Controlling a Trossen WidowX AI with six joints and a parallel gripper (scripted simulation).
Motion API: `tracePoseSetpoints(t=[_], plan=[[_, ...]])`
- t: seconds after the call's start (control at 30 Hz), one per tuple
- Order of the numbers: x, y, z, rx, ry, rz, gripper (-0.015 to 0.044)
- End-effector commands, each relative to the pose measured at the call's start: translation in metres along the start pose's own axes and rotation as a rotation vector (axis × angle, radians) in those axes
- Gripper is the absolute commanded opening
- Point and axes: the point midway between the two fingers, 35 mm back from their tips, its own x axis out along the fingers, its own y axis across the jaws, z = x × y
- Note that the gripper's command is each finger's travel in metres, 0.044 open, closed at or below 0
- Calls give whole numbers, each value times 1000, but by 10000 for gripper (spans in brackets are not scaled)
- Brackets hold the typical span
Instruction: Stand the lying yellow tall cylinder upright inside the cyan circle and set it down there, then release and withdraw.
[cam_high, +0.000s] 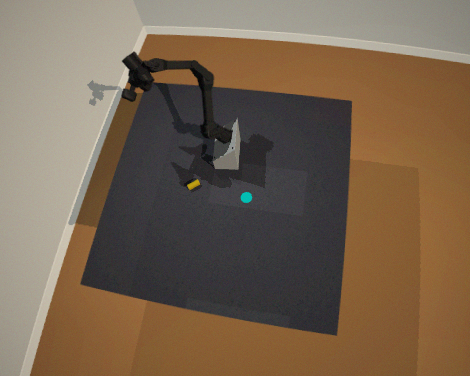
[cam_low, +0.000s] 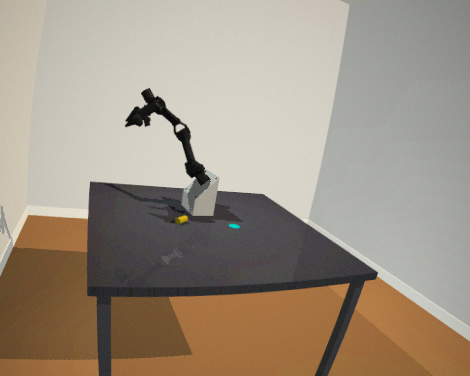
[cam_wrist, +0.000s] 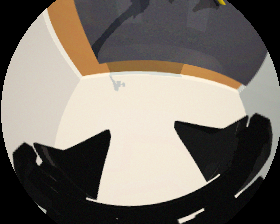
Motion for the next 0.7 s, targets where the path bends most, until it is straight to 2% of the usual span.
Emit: tracePoseSetpoints(t=[0.0, 0.1, 0.67], plan=[[0, -1, 0, -9, 1, -4, 374], [3, -22, 3, -132, 12, -55, 309], [12, -194, 54, -1148, 70, -347, 309]])
